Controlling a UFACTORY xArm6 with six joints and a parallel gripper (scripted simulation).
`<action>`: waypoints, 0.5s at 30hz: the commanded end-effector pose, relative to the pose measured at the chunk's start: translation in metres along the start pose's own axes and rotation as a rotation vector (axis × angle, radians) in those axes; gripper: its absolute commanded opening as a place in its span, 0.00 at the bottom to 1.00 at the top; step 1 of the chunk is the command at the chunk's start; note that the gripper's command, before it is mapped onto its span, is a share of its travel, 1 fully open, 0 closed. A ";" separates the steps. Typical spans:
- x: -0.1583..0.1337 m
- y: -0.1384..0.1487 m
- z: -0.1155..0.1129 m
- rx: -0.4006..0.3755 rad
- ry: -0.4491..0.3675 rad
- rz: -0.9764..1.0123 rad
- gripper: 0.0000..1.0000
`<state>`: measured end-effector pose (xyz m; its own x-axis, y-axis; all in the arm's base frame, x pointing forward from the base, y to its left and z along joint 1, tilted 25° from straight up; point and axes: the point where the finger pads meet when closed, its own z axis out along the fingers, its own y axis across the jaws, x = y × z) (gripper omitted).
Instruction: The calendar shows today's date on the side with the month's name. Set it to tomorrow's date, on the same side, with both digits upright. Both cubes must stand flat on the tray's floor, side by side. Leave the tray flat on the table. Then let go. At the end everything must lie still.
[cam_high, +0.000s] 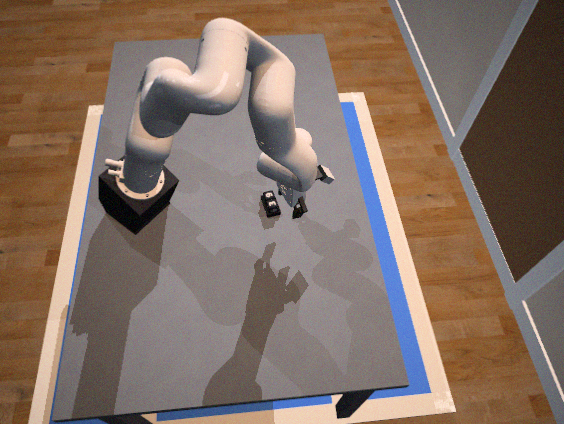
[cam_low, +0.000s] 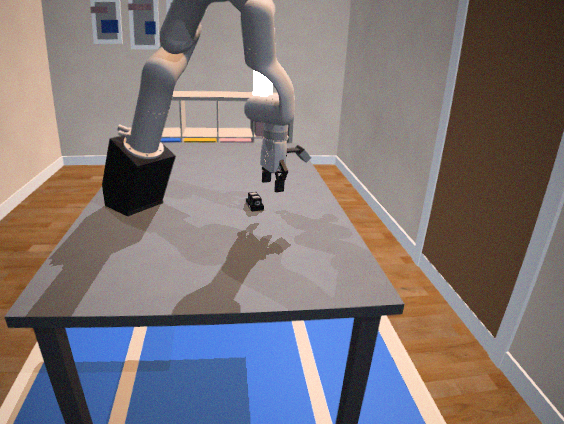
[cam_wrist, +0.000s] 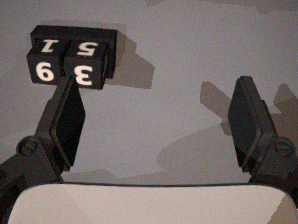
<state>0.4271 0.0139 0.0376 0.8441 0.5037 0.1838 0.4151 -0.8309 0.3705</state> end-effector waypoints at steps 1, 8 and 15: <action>-0.020 0.005 0.000 -0.012 0.012 0.094 1.00; -0.025 0.007 0.000 -0.012 0.012 0.126 1.00; -0.028 0.007 0.000 -0.011 0.013 0.296 1.00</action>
<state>0.4074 -0.0045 0.0350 0.9007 0.3579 0.2464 0.2661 -0.9027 0.3382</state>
